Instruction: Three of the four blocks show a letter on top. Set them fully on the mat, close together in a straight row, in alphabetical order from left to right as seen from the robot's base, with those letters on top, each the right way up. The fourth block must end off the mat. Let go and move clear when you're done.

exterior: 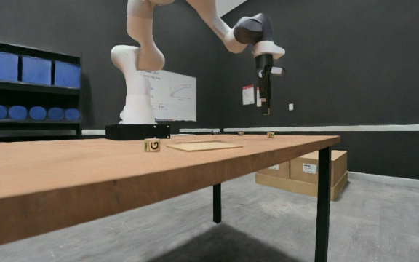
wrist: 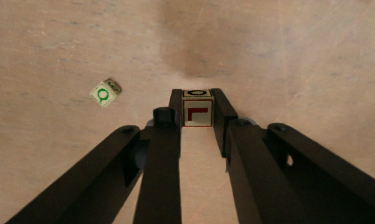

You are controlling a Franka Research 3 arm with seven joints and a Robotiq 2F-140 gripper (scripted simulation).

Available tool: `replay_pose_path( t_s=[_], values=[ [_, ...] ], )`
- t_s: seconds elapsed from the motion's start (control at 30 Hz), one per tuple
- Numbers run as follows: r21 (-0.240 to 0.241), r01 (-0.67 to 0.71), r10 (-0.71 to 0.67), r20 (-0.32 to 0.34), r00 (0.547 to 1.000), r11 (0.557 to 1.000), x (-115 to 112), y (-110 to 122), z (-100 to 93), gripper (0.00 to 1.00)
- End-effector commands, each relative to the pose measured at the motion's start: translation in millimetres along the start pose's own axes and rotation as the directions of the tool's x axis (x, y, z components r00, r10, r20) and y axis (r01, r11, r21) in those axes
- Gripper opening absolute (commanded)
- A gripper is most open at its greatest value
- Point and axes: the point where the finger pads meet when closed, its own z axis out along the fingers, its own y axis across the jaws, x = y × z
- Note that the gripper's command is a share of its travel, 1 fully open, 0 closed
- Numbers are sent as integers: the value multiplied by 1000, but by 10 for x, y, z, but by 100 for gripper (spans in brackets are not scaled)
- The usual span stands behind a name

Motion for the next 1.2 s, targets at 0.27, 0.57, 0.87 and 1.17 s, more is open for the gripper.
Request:
replay_pose_path(
  t_s=[0.27, 0.57, 0.87, 1.17],
  values=[
    [1, 219, -219, 4, 976, 976, 76, 385, -7, 22],
    [1, 307, -307, 3, 952, 952, 126, 681, -15, 22],
    [1, 394, -394, 2, 919, 919, 161, 986, -22, 22],
    [1, 477, -477, 2, 879, 879, 179, 1282, -27, 22]
  ],
)
